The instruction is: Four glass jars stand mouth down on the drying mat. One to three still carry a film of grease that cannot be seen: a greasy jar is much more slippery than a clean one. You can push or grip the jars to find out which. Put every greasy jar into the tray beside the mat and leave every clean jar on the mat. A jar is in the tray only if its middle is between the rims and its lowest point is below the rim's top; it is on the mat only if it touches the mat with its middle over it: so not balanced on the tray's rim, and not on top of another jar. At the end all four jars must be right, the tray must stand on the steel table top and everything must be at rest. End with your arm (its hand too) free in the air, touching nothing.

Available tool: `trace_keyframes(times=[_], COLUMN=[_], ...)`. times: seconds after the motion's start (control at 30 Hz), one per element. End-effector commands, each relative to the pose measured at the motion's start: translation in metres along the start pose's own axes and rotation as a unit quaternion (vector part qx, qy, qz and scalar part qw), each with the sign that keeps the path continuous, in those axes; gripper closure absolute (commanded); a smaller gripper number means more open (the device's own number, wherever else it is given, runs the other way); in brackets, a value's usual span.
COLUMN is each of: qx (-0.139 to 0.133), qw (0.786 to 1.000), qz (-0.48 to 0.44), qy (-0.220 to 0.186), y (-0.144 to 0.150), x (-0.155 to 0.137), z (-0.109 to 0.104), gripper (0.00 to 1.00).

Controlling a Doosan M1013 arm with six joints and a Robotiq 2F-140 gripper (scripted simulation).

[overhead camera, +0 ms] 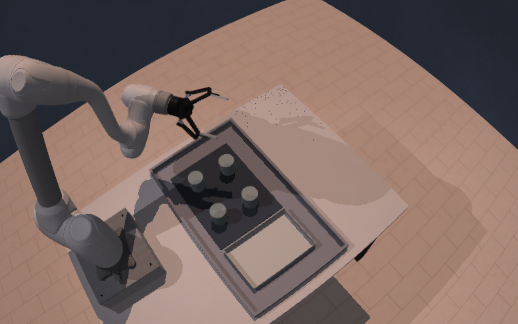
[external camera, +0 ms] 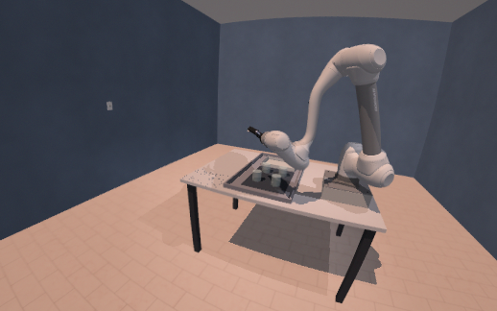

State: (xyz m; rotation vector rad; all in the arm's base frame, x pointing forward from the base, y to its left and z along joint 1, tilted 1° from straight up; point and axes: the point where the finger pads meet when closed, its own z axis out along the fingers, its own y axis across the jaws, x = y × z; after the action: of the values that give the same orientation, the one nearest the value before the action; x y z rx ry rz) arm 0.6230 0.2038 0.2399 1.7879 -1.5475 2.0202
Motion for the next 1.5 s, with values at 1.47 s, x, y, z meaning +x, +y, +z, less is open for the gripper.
trace_keyframes(times=[1.47], qx=[-0.280], qw=[0.931], qz=[0.233], qy=[-0.030], y=[0.061], x=[0.007], z=[0.011], gripper=[0.00])
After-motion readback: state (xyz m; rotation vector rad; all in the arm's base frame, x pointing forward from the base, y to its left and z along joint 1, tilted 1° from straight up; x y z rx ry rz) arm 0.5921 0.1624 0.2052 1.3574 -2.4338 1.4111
